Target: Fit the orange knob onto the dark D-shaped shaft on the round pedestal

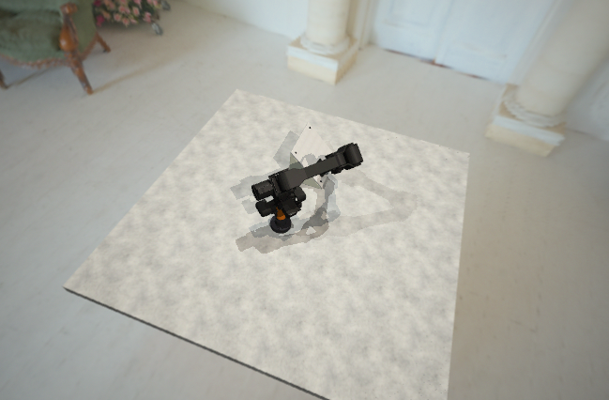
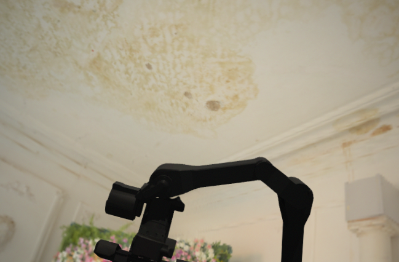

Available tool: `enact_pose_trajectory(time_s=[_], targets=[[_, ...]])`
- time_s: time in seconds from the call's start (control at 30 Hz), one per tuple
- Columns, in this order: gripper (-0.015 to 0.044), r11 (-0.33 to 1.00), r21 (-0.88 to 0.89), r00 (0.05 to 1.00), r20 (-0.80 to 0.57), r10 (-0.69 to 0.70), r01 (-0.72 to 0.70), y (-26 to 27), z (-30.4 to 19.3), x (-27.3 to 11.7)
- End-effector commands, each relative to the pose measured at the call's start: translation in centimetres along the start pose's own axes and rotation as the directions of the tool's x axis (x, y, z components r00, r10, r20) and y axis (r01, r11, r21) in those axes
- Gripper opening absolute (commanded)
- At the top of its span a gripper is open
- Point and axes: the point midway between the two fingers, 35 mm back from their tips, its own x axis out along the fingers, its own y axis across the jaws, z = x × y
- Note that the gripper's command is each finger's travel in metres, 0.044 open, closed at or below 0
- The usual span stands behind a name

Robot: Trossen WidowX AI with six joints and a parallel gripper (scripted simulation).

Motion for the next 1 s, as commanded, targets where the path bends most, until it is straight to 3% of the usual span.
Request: enact_pose_trajectory(time_s=[0.0, 0.27, 0.97], targets=[[0.0000, 1.000, -0.005, 1.000, -0.001, -0.003, 0.003, -0.11, -0.02, -0.34], [0.0000, 0.977, -0.213, 1.000, -0.001, -0.003, 0.003, -0.15, -0.11, -0.11], [0.0000, 0.977, -0.213, 1.000, -0.001, -0.003, 0.003, -0.06, -0.03, 0.13]])
